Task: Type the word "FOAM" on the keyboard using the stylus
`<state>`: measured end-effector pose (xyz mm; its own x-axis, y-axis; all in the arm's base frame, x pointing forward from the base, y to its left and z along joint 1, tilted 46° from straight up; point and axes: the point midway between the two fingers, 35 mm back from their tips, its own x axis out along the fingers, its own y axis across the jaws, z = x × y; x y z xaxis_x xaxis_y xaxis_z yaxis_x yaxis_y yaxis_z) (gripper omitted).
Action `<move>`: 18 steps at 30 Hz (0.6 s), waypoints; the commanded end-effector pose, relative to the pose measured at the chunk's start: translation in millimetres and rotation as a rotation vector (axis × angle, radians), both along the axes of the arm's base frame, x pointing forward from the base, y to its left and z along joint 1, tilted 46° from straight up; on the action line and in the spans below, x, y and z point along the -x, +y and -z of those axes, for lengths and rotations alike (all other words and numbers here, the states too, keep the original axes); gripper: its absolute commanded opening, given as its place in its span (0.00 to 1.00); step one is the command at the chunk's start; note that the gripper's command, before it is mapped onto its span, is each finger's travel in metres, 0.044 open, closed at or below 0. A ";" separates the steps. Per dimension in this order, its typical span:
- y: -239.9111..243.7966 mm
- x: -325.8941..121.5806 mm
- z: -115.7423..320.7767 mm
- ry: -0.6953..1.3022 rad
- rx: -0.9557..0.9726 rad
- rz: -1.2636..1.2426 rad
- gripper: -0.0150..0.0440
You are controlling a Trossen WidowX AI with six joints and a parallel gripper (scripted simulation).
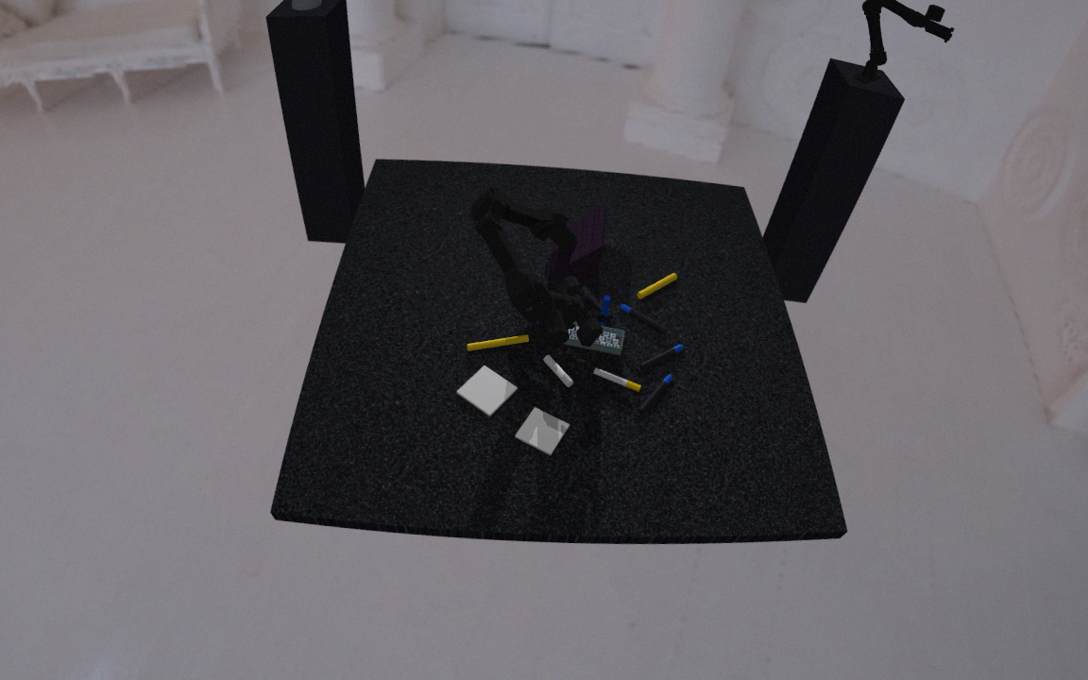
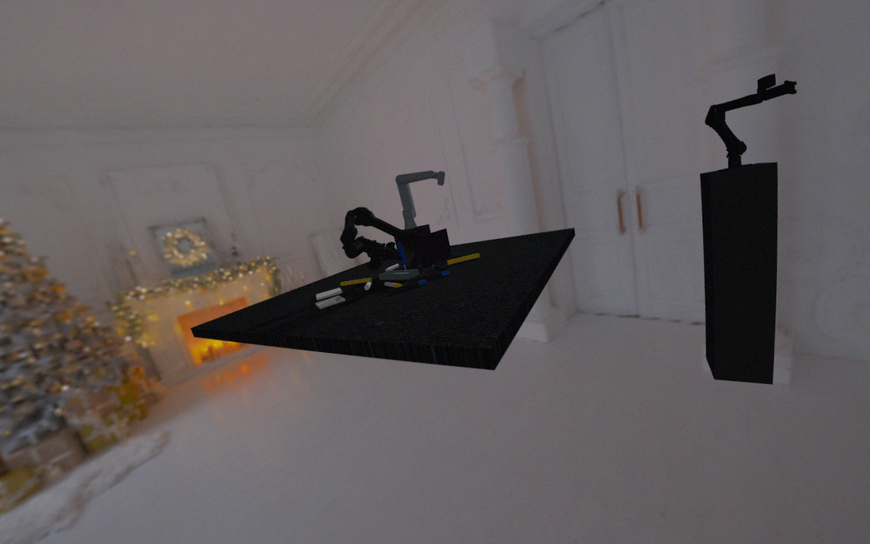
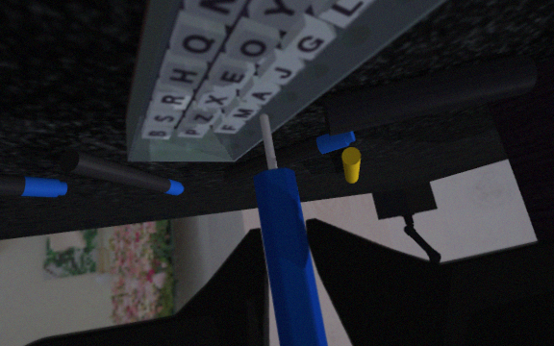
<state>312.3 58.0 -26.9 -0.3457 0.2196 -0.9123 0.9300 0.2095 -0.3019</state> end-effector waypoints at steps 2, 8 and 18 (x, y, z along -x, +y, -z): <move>-2.2 0.7 2.3 0.000 0.003 -0.004 0.39; -3.4 0.8 3.5 0.000 0.003 -0.004 0.39; -6.2 1.1 6.1 0.000 0.003 -0.004 0.39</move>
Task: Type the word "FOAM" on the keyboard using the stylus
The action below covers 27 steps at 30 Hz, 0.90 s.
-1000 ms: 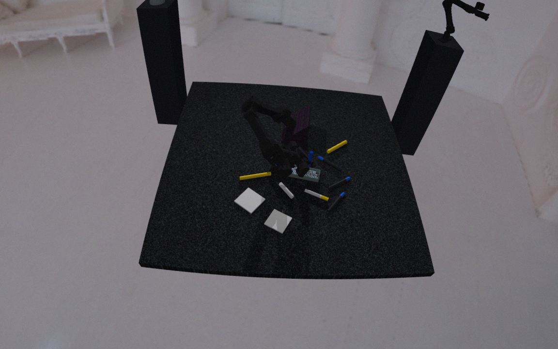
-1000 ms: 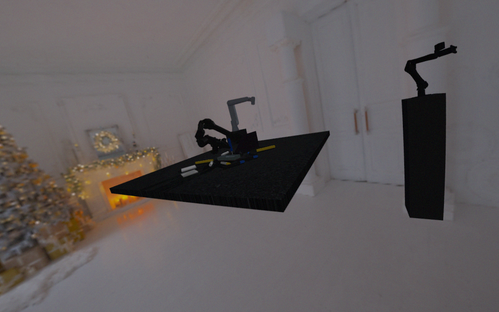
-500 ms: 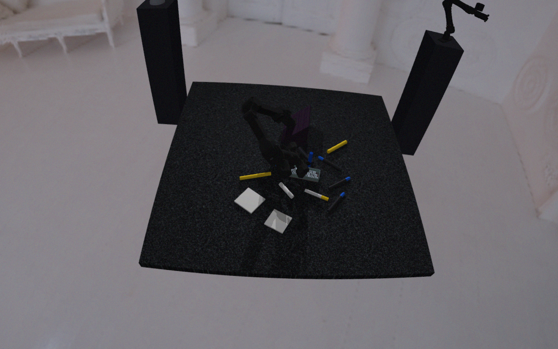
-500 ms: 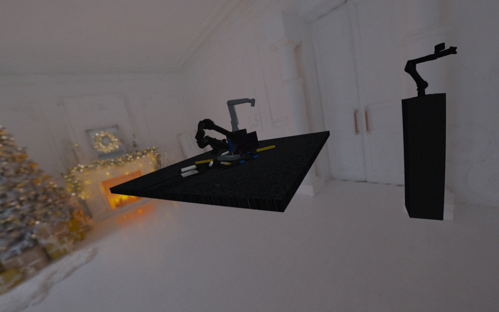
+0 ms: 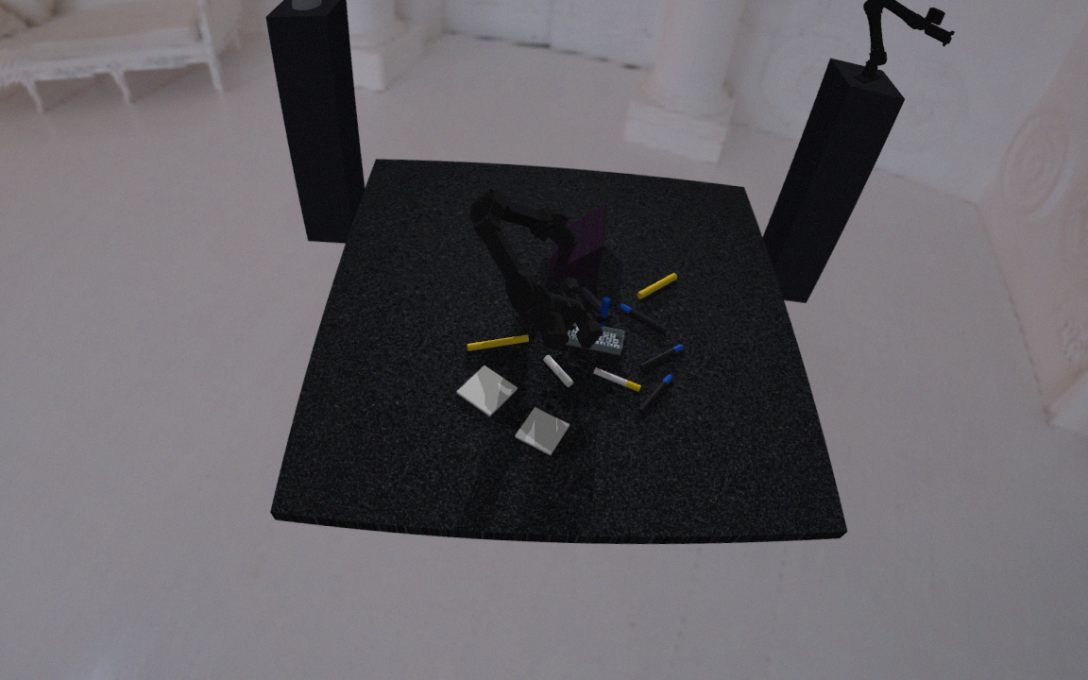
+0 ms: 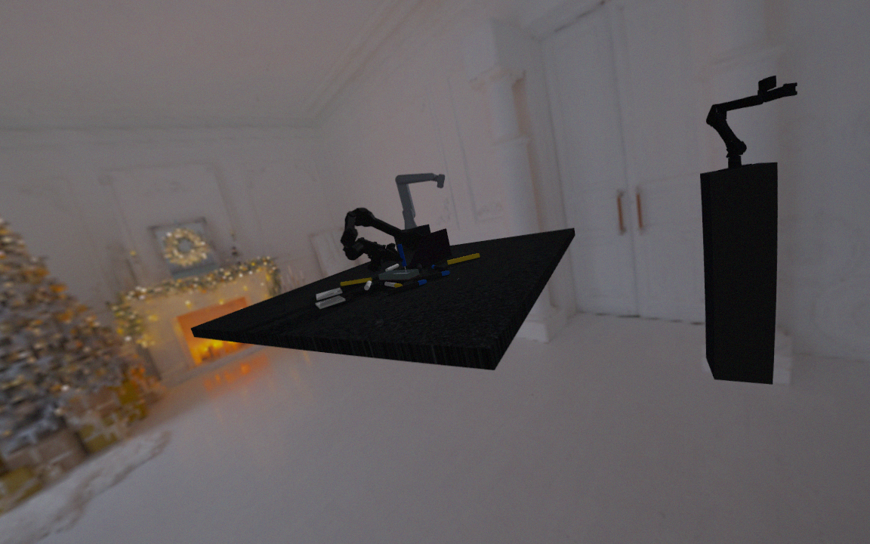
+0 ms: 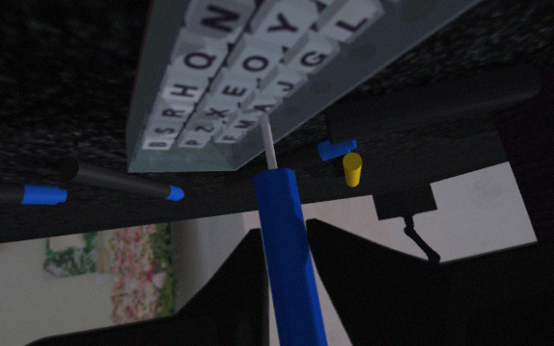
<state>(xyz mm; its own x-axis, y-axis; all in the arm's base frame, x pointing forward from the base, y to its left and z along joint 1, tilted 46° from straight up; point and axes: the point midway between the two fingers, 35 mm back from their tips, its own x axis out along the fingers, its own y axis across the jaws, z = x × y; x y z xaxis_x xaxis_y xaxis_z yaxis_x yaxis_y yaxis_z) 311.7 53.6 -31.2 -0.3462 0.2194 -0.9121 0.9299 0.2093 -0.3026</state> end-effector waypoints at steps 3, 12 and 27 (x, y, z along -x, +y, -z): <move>-2.6 0.6 2.6 0.000 0.003 -0.004 0.39; -5.2 0.8 5.2 0.000 0.003 -0.004 0.39; 8.7 -1.0 -8.2 -0.001 0.002 -0.004 0.39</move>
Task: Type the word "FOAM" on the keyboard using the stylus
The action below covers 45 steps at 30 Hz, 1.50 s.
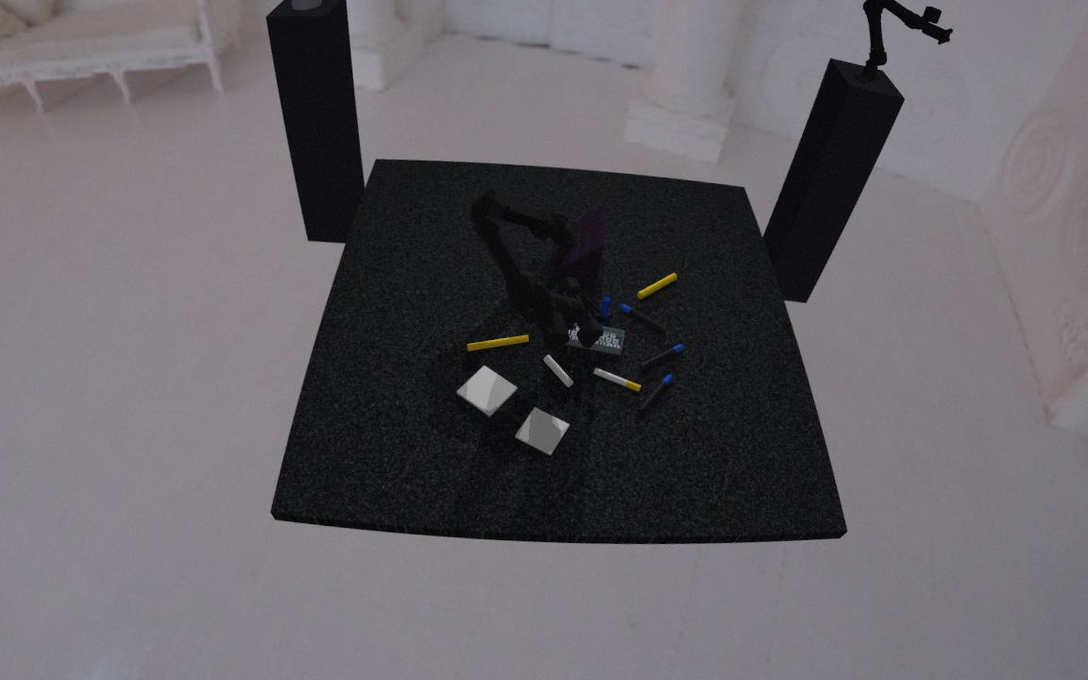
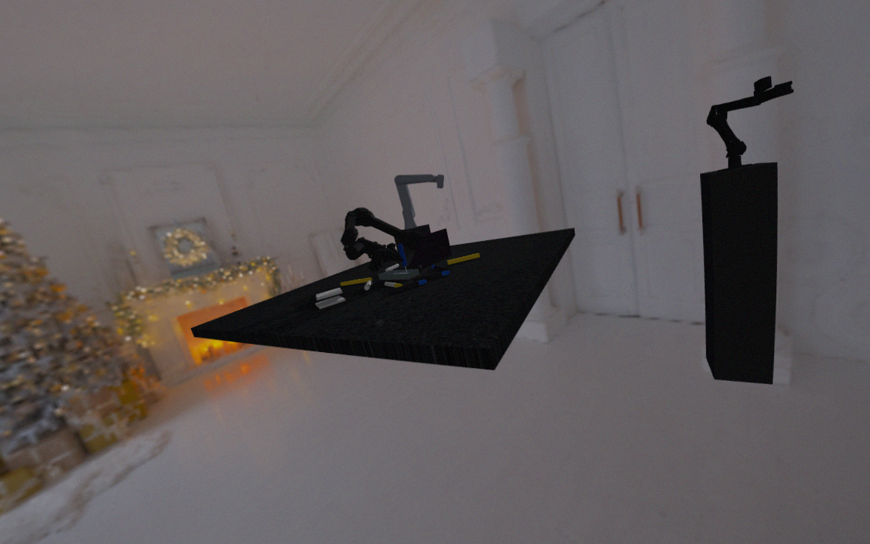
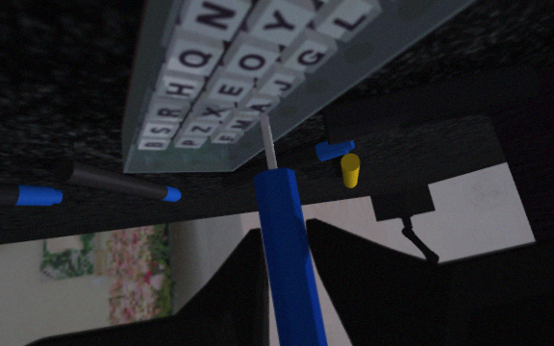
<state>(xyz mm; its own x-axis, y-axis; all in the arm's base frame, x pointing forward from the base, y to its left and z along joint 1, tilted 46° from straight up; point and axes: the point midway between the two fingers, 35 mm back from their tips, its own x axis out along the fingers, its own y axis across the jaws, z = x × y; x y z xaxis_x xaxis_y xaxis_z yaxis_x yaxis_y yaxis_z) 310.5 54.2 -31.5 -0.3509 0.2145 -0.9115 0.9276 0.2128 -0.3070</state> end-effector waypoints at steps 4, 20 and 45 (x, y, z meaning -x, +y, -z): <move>22.1 -2.9 -22.1 -0.004 -0.002 0.001 0.39; 33.2 -4.5 -13.0 -0.005 -0.003 -0.002 0.25; 19.8 -4.2 4.5 -0.005 -0.002 0.001 0.39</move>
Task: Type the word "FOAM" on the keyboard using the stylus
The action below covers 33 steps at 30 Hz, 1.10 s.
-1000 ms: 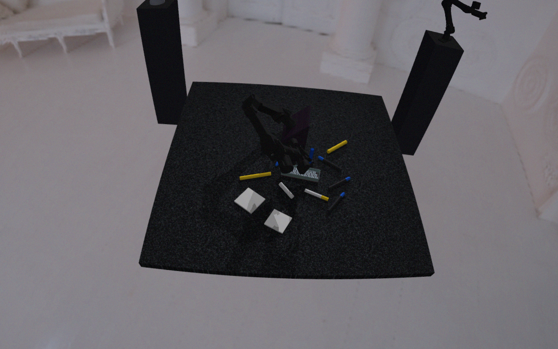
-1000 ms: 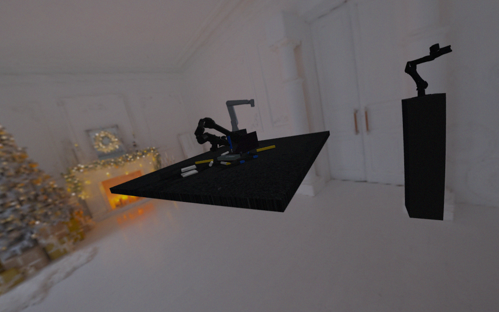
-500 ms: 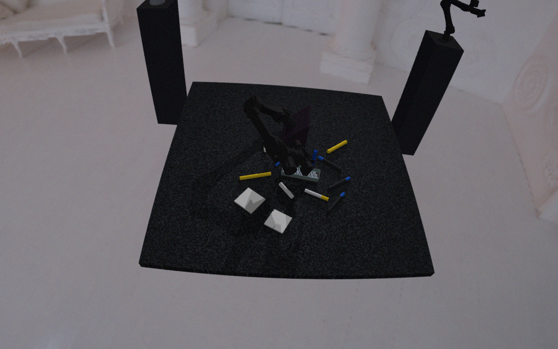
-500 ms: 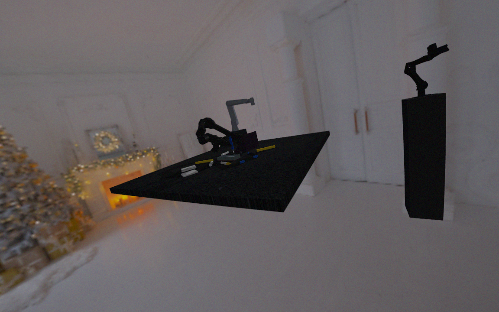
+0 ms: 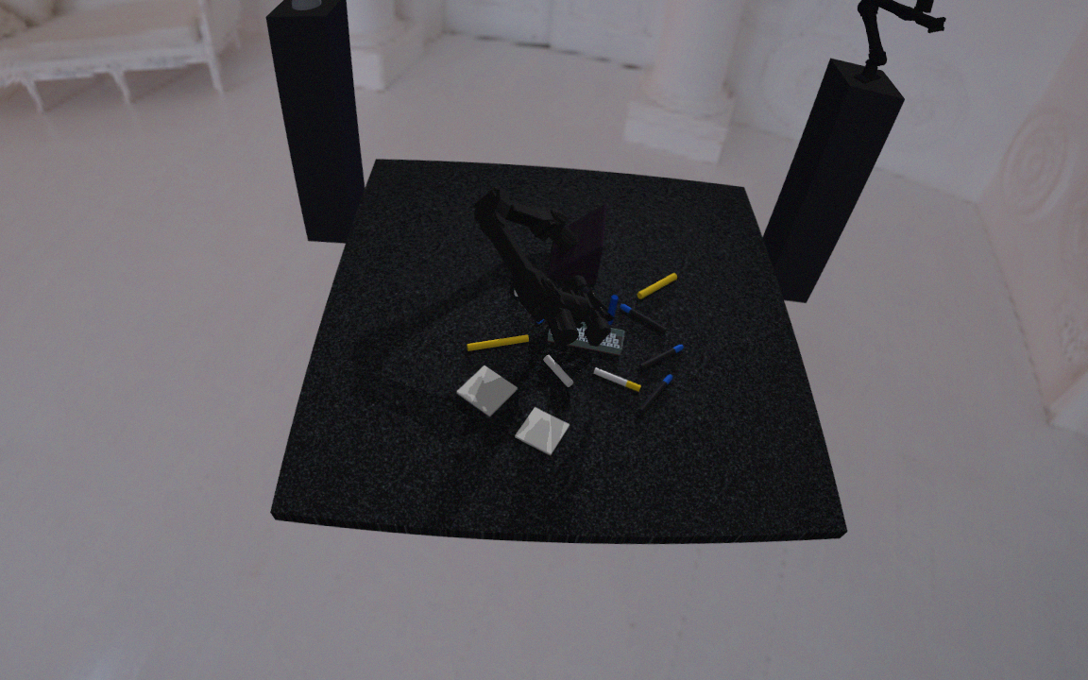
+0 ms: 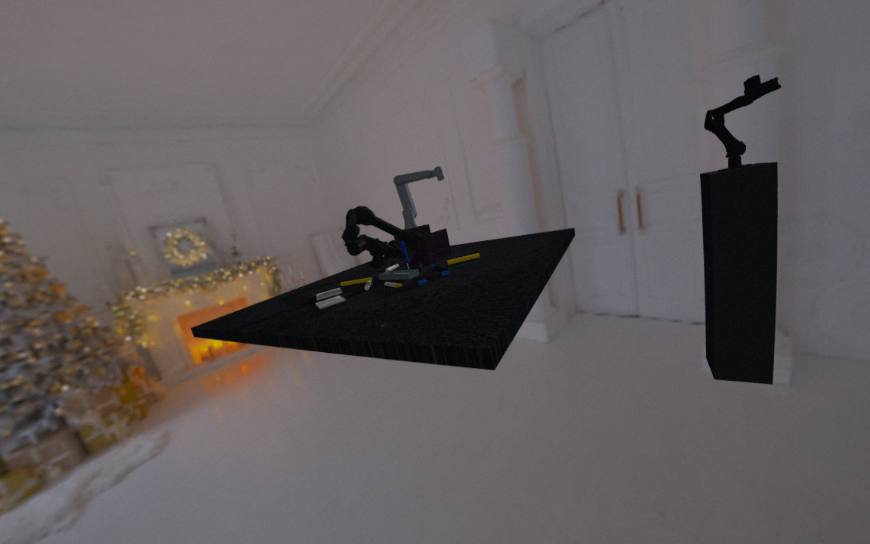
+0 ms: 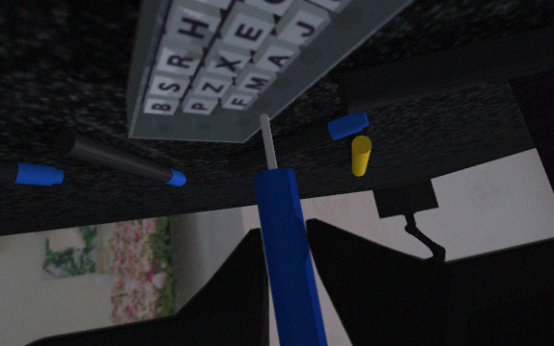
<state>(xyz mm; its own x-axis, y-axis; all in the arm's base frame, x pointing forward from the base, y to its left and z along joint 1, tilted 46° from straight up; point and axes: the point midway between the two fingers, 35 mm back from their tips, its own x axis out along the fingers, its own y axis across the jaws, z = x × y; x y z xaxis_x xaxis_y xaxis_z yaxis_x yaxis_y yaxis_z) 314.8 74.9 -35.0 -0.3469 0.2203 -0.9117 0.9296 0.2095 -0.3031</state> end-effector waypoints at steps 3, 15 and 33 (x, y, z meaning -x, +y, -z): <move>-0.9 0.1 0.9 -0.002 0.002 -0.004 0.39; -4.0 -0.9 2.9 -0.002 0.003 -0.004 0.39; -8.9 -0.4 7.7 -0.002 0.003 -0.004 0.39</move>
<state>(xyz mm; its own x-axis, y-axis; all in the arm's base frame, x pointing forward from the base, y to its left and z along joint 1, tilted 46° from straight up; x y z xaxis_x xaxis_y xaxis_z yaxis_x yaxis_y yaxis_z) 315.8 67.6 -41.0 -0.3457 0.2200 -0.9122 0.9300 0.2097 -0.3018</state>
